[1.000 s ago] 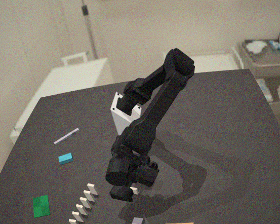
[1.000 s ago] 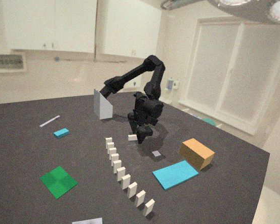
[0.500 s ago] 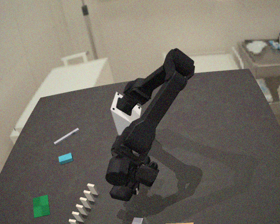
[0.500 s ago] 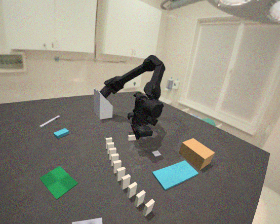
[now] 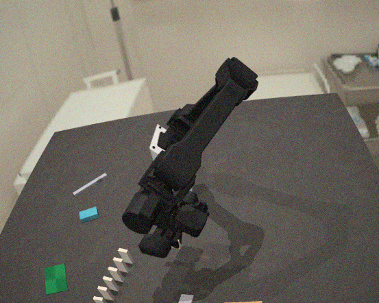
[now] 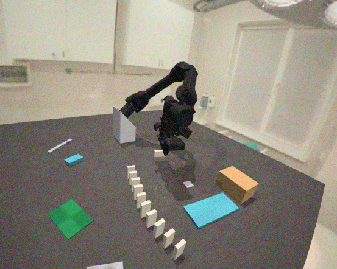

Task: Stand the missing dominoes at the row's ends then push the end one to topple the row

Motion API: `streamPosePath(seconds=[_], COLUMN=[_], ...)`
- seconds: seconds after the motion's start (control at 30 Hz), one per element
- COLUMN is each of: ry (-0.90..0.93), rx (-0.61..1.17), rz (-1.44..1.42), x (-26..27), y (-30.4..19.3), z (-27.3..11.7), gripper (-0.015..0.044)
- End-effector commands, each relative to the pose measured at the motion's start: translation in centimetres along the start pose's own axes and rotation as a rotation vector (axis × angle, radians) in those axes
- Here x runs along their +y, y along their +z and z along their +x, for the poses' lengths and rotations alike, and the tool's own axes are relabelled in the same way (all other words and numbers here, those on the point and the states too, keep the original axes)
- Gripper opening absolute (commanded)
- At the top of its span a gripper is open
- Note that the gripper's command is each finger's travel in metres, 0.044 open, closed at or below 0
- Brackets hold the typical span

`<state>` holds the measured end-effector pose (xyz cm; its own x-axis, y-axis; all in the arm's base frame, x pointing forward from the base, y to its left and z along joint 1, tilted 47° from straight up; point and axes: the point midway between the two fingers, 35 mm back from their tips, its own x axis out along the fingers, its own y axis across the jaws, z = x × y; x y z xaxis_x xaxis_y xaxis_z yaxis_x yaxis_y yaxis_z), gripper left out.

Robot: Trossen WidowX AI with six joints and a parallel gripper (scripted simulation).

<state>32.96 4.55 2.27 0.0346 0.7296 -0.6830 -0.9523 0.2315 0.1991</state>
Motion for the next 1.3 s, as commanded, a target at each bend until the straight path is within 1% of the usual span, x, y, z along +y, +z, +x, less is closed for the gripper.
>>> streamPosePath(seconds=[0.0,0.07,0.1,0.3,0.37,0.6,0.8,1.1,1.27], ry=[-0.018,-0.018,-0.018,-0.019,-0.019,-0.022,-0.02,-0.01,-0.009], rx=[0.002,0.003,0.004,0.004,0.004,0.004,-0.003,-0.01,-0.011], rz=[-0.013,-0.013,-0.013,-0.013,0.04,0.584,1.049,1.468,1.497], x=[-0.2,-0.2,-0.2,-0.2,0.2,5.0,9.8,14.4,14.7], y=[0.1,0.0,0.0,0.0,0.6,5.9,9.2,11.3,11.4], z=[-6.3,-8.9,-9.6,-9.9,-9.9,-10.1,-9.9,-9.7,-9.6], gripper=[0.0029,0.0029,0.0029,0.0029,0.0029,0.0029,0.0029,0.0029,0.0029])
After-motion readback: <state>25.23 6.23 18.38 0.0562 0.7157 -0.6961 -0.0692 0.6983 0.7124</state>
